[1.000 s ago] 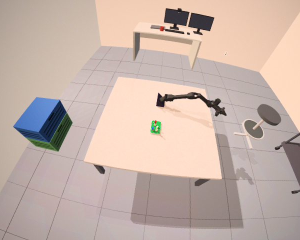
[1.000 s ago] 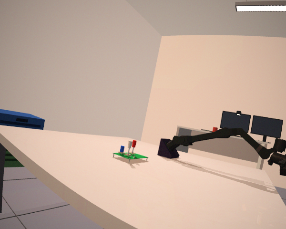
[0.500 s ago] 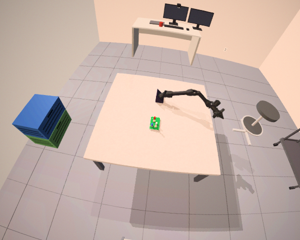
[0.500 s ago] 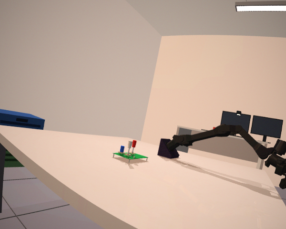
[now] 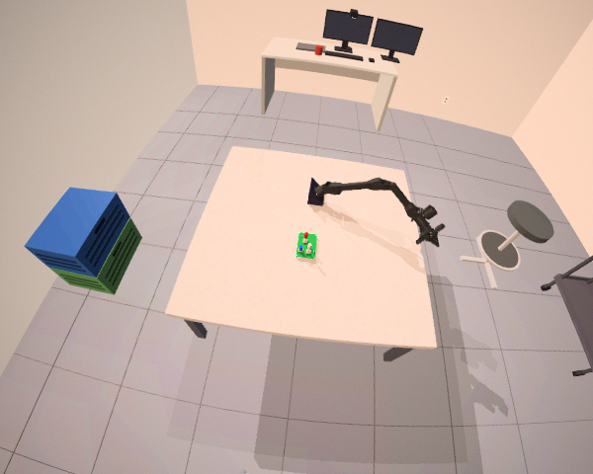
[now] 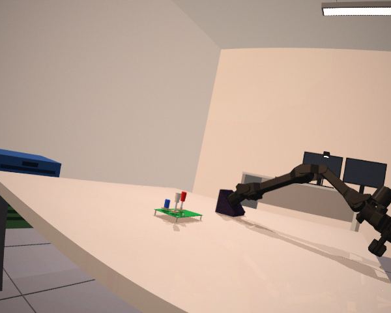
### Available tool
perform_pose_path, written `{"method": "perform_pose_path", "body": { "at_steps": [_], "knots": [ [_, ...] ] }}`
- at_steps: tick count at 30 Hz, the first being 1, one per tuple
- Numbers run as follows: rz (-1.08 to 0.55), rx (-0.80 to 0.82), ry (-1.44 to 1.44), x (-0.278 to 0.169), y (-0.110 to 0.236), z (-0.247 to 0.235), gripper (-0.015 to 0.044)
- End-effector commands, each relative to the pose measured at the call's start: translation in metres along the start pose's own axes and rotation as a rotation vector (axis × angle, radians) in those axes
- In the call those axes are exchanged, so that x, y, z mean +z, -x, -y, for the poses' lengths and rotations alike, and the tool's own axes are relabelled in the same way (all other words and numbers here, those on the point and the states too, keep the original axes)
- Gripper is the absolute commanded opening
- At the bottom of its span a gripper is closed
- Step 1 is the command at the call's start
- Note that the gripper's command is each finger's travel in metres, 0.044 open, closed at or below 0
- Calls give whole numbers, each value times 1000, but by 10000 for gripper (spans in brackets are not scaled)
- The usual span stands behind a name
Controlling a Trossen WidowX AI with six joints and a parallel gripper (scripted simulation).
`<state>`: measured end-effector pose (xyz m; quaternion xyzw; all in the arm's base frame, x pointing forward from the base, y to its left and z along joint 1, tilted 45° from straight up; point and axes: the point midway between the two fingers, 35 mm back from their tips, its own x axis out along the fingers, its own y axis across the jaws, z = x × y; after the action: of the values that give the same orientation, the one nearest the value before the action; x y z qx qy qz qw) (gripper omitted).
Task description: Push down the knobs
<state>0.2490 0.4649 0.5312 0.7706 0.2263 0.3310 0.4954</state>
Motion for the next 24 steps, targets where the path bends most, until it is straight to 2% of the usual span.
{"method": "perform_pose_path", "body": {
  "at_steps": [1, 12, 24],
  "knots": [
    [35, -68, 128, 30, -9, 19, 0],
    [97, -229, 389, 103, -24, 58, 0],
    [126, -436, 643, 184, -22, 95, 0]
  ]
}}
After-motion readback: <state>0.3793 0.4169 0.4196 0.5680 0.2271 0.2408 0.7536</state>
